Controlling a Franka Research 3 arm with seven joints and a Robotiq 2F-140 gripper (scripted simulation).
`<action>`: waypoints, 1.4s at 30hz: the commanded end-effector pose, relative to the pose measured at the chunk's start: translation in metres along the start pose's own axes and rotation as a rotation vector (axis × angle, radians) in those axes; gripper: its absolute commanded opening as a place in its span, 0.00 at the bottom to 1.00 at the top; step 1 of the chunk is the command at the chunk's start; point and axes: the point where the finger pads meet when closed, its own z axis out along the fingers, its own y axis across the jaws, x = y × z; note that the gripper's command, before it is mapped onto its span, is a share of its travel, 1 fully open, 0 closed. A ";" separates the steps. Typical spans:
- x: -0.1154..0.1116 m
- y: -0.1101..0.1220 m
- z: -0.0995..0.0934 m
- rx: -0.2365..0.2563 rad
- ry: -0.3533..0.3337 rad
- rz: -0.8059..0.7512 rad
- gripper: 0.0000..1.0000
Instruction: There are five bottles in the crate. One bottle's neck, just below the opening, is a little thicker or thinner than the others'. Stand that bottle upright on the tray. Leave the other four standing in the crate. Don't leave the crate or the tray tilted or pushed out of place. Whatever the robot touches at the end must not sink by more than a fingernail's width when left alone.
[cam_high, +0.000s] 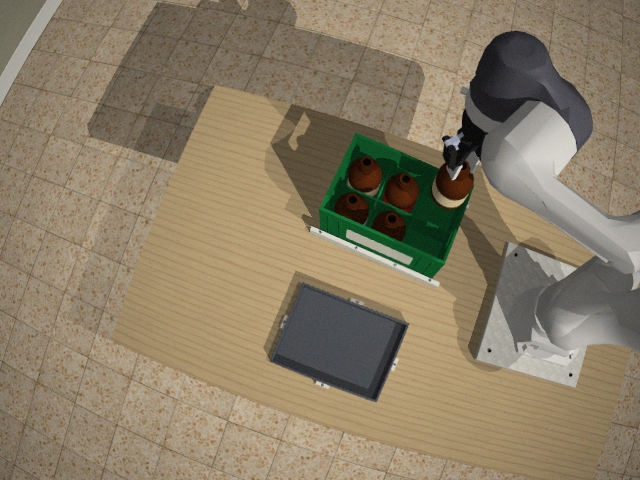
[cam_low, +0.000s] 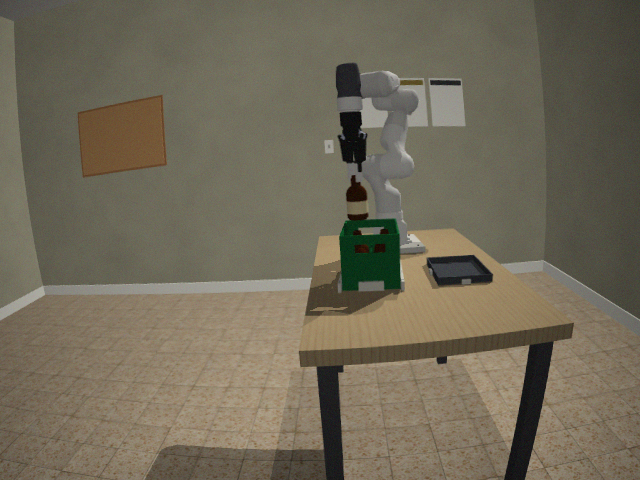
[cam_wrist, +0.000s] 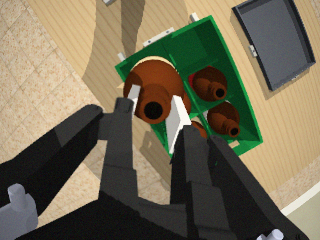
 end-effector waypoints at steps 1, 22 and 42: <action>-0.001 -0.001 -0.003 0.001 -0.007 -0.001 0.10; 0.002 0.005 -0.003 0.001 -0.007 -0.001 0.10; 0.011 0.019 -0.003 0.001 -0.007 -0.001 0.10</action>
